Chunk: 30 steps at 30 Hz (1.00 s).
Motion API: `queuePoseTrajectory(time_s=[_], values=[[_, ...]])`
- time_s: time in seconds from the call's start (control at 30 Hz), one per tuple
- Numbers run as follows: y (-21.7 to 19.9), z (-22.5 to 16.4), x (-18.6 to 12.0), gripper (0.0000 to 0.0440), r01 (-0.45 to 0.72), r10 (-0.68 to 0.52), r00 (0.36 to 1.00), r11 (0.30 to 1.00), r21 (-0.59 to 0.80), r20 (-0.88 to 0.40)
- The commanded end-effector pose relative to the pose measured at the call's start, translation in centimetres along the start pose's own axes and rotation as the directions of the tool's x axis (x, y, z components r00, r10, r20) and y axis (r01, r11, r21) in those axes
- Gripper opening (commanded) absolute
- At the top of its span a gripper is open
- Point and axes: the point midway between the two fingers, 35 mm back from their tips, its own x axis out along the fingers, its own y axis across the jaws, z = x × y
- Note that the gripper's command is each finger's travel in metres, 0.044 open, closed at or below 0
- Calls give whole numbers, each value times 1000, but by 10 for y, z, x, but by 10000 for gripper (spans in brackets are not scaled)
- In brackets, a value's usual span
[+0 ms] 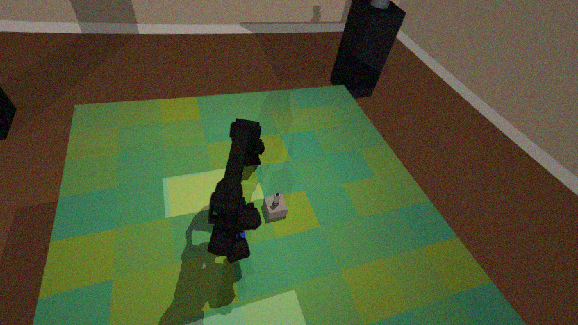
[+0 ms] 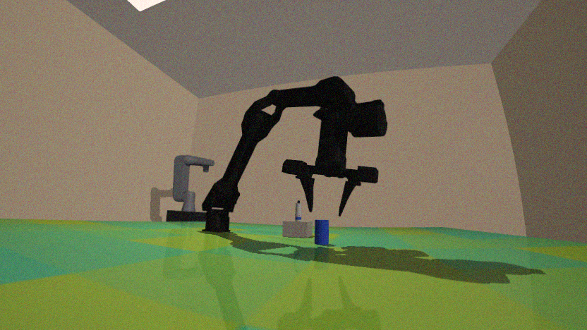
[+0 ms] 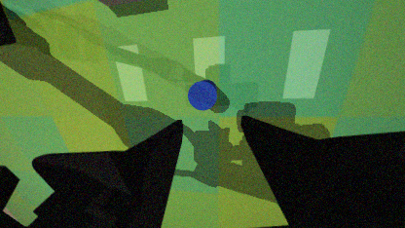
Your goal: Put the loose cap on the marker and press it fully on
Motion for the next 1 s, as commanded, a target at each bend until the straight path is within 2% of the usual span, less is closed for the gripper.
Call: queuePoseTrajectory(time_s=[0.0,0.57,0.63,0.8,0.97], values=[[0,6,8,269,-20,20,1000,999,-36,-5],[5,17,47,228,-89,89,996,980,-177,-9],[6,18,48,201,-90,89,996,978,-190,-16],[6,19,38,71,-73,66,997,973,-221,-40],[5,24,19,74,-47,29,997,965,-259,-77]])
